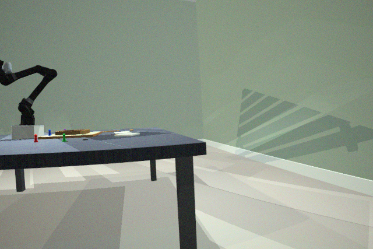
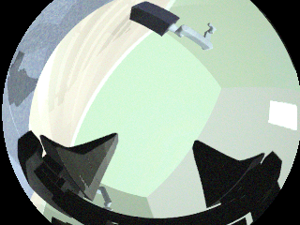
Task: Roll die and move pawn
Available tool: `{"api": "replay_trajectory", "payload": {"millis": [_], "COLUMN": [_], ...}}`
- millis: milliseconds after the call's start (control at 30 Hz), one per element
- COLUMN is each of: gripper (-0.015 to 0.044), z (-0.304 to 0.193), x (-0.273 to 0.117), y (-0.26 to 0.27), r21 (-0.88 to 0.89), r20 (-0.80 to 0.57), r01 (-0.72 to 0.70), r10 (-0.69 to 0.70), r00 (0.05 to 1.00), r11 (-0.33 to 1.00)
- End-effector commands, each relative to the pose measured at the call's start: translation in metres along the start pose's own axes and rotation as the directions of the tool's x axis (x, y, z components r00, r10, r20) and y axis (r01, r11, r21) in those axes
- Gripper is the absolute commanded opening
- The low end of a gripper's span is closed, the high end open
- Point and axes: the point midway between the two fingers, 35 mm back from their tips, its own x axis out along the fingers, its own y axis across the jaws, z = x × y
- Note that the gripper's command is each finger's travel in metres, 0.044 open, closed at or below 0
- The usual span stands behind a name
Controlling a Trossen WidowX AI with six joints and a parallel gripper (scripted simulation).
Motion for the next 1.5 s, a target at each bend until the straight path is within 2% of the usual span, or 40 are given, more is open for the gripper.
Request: {"api": "replay_trajectory", "payload": {"millis": [0,133,300,433,667,900,1100,1300,1467], "gripper": [0.0374,0.0275,0.0275,0.0275,0.0275,0.0275,0.0275,0.0275,0.0275], "z": [0.003,0.053,0.127,0.171,0.235,0.276,0.296,0.292,0.269], "x": [0.0,-0.008,-0.037,-0.075,-0.154,-0.245,-0.341,-0.442,-0.526], "y": [-0.001,-0.023,-0.055,-0.08,-0.11,-0.125,-0.12,-0.1,-0.075], "r21": [0.007,0.147,0.322,0.433,0.452,0.333,0.126,-0.129,-0.347], "r20": [0.009,0.183,0.432,0.579,0.795,0.931,0.992,0.989,0.934], "r01": [0.002,0.015,-0.05,-0.144,-0.361,-0.563,-0.699,-0.762,-0.753], "r10": [-0.002,-0.042,-0.099,-0.152,-0.184,-0.168,-0.093,0.021,0.137], "r00": [1.0,0.982,0.897,0.801,0.578,0.325,0.085,-0.15,-0.329], "r11": [1.0,0.989,0.946,0.89,0.816,0.756,0.704,0.635,0.56]}}
